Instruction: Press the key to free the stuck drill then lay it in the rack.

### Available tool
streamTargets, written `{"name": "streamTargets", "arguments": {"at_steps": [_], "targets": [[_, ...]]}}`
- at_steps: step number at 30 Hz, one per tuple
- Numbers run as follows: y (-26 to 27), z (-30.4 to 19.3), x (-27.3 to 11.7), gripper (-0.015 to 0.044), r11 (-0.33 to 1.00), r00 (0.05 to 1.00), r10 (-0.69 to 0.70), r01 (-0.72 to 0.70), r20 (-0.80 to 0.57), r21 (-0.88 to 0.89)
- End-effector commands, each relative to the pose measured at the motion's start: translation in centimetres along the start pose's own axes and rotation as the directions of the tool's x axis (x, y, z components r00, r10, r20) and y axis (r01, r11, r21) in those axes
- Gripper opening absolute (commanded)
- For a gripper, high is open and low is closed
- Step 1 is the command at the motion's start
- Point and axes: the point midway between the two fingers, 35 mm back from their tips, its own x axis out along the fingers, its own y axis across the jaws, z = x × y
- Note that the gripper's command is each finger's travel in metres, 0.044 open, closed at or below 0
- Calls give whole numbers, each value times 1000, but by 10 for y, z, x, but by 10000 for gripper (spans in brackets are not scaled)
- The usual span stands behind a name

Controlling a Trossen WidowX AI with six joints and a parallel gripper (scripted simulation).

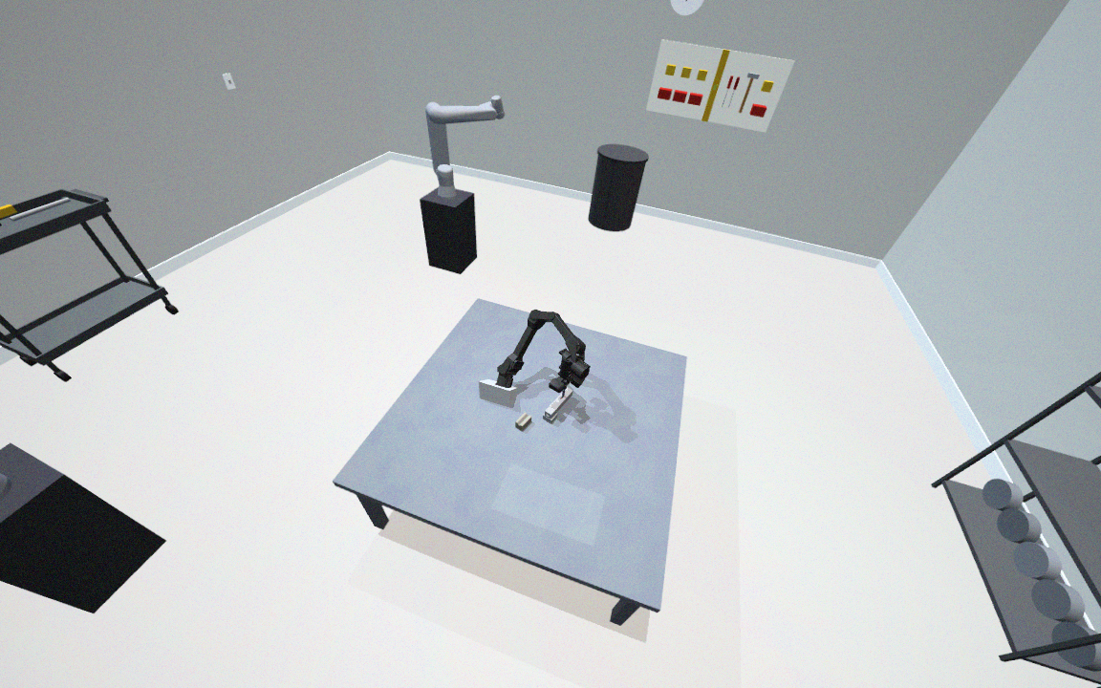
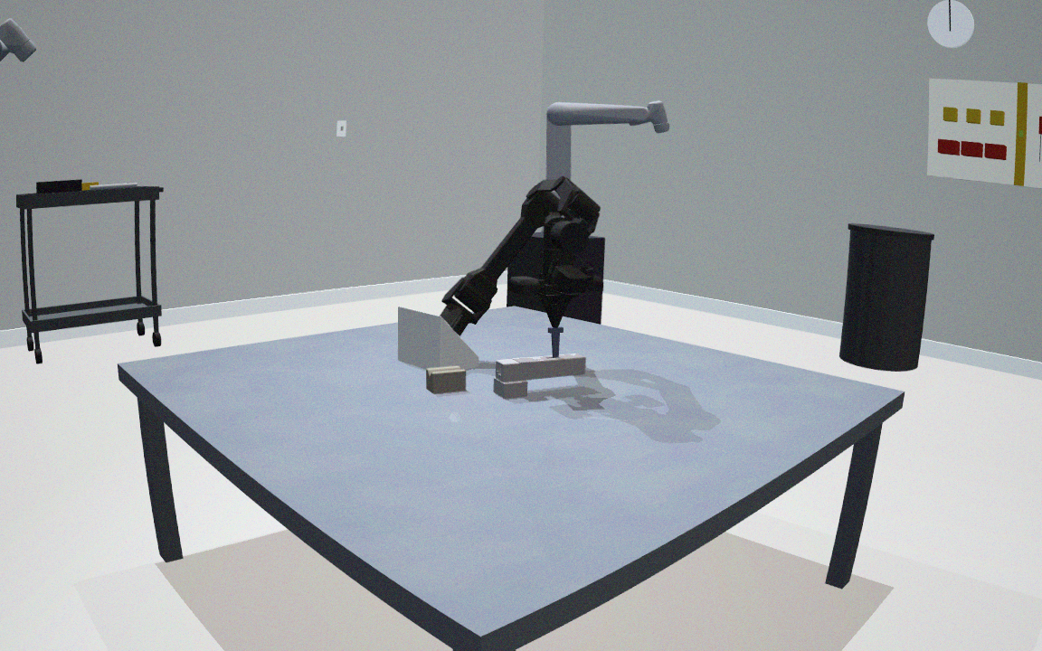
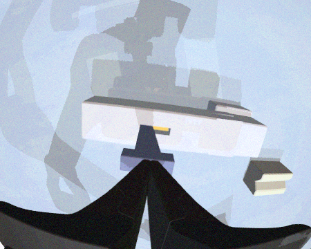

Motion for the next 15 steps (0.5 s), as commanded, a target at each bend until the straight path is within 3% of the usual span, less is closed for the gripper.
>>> {"name": "streamTargets", "arguments": {"at_steps": [1, 15], "targets": [[0, 0, 6, 0, 1000, 1000, 3, -3, -12, 1], [1, -1, 10, 0, 1000, 1000, 3, -3, -12, 1]]}}
